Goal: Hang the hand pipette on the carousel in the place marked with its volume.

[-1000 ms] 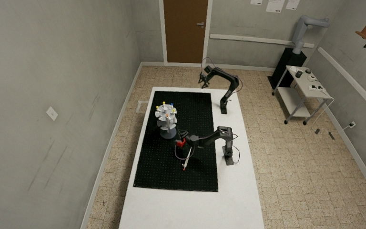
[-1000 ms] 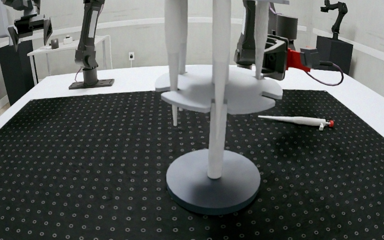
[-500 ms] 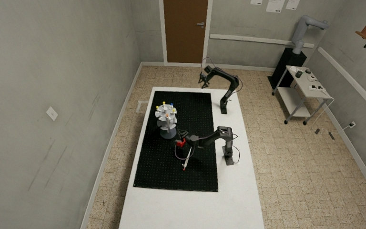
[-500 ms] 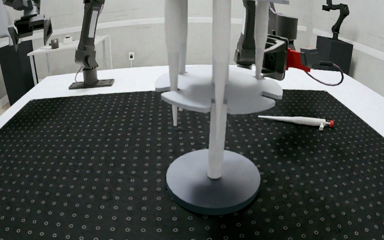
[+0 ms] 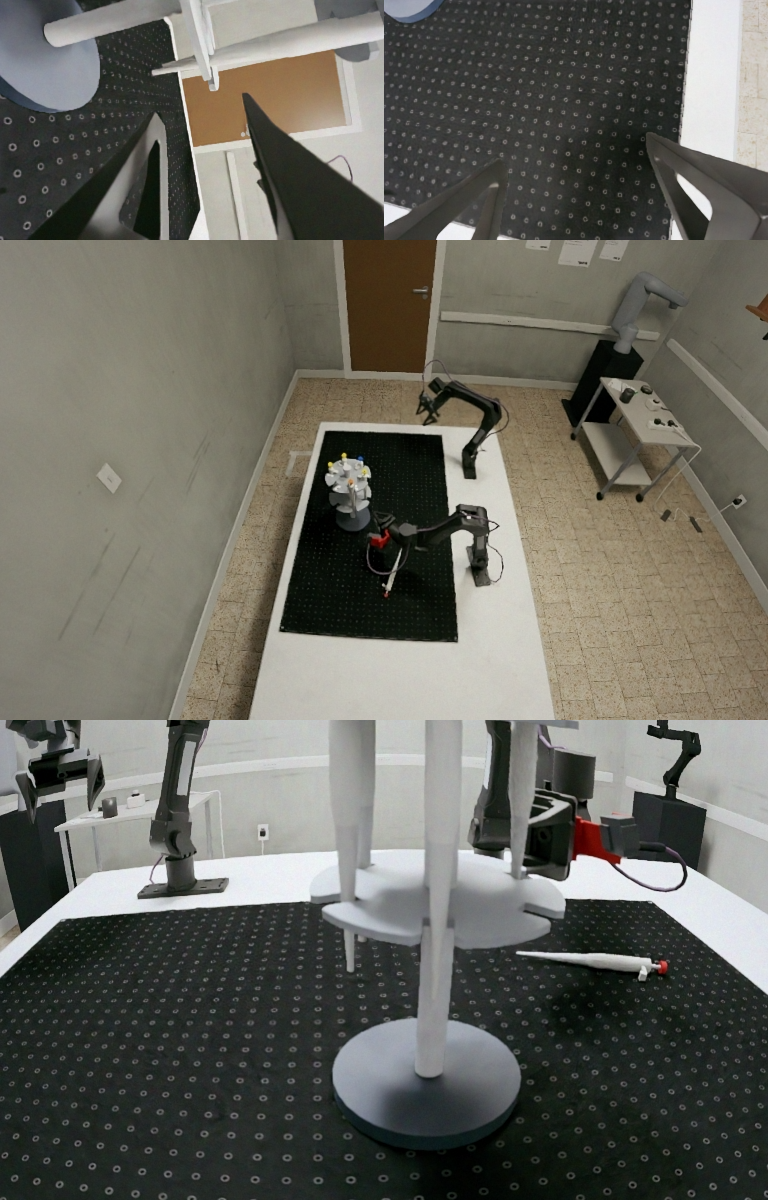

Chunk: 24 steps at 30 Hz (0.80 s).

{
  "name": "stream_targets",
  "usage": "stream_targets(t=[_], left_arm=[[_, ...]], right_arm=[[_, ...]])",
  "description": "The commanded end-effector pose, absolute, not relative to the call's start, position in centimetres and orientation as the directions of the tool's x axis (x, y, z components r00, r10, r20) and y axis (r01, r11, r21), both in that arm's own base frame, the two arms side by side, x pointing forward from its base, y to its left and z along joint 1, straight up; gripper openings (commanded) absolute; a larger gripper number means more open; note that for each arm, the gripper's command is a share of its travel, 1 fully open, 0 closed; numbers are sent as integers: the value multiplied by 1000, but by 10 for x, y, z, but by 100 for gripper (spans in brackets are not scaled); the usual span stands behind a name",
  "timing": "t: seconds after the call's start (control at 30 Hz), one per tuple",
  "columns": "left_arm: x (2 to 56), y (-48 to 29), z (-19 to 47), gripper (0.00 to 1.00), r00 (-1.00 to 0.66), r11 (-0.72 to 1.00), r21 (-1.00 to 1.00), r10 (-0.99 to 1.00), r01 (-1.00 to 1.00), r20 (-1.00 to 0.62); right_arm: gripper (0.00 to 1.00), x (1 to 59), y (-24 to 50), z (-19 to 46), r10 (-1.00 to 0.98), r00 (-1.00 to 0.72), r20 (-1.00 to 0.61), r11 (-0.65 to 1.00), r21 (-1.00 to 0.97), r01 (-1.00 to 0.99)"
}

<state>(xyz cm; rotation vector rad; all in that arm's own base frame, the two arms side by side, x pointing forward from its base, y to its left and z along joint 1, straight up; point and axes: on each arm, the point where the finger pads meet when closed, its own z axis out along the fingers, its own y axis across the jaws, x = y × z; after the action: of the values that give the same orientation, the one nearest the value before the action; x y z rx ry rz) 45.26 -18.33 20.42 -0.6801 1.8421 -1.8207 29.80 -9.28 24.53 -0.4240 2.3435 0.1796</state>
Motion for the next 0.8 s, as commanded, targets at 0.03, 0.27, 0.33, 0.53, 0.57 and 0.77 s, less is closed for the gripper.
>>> stream_targets(t=[0.03, 0.27, 0.33, 0.53, 0.57, 0.77], left_arm=[[457, -183, 239, 49, -769, -5, -997, -637, 71, -51], [464, -193, 219, 49, -773, 2, -1000, -634, 18, -15], [464, -194, 221, 49, -773, 0, -1000, -634, 25, -20], [471, -202, 219, 49, -773, 1, -1000, -634, 17, -14], [472, -203, 219, 49, -773, 1, -1000, -634, 18, -14], [478, -211, 219, 49, -773, 1, -1000, -634, 18, -14]], right_arm=[[100, 302, -96, 253, -255, -655, -711, 935, -9, -355], [100, 302, -96, 253, -255, -655, -711, 935, -9, -355], [100, 302, -96, 253, -255, -655, -711, 935, -9, -355], [100, 302, -96, 253, -255, -655, -711, 935, -9, -355], [100, 302, -96, 253, -255, -655, -711, 935, -9, -355], [100, 302, -96, 253, -255, -655, -711, 935, -9, -355]])
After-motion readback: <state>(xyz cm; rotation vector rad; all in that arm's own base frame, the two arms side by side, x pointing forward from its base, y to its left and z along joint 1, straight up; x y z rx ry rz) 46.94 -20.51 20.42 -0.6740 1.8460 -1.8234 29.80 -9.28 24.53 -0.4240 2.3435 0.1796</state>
